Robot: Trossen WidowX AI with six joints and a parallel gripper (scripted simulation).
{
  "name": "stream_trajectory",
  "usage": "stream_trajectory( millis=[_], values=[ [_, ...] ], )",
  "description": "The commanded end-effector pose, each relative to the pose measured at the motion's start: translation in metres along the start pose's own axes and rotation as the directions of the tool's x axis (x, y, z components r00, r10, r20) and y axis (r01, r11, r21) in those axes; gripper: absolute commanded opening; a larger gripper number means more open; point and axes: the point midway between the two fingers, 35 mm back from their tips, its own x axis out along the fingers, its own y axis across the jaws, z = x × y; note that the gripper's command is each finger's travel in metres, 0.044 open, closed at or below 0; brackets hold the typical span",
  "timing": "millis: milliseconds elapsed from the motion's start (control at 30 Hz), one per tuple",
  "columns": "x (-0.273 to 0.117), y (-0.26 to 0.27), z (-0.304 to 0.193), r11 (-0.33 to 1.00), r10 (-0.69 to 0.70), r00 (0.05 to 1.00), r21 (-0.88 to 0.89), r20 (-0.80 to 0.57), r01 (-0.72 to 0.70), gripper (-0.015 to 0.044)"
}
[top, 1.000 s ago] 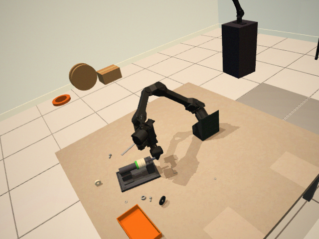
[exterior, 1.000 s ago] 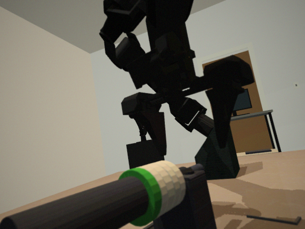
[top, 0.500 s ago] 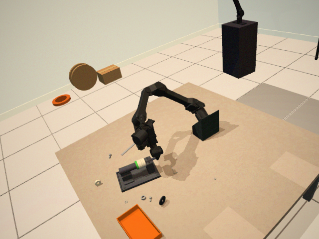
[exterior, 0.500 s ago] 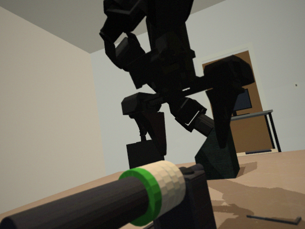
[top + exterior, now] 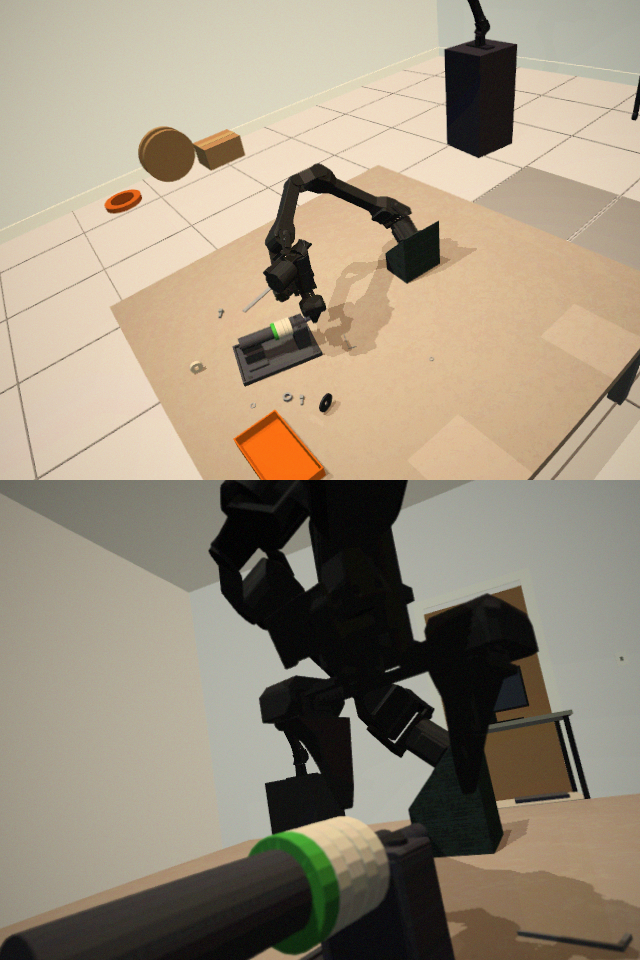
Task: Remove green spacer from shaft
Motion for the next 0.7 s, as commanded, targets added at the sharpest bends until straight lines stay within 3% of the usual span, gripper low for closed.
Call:
stream_trajectory(
  millis=[0,67,167,333,433,533,667],
  values=[
    [0.004,0.008,0.000,0.979,0.020,0.998,0.199,0.062,-0.032,0.0440],
    [0.010,0.017,0.000,0.904,0.044,0.991,0.416,0.130,-0.094,0.0440],
    [0.015,0.026,-0.002,0.690,0.072,0.970,0.691,0.232,-0.216,0.0440],
    [0.018,0.031,-0.009,0.119,0.098,0.912,0.906,0.398,-0.407,0.0440],
    [0.018,0.028,-0.015,-0.267,0.099,0.868,0.853,0.487,-0.448,0.0440],
    [0.017,0.022,-0.024,-0.614,0.091,0.819,0.680,0.567,-0.402,0.0440],
    [0.017,0.008,-0.040,-0.908,0.062,0.759,0.353,0.648,-0.227,0.0440]
  ],
)
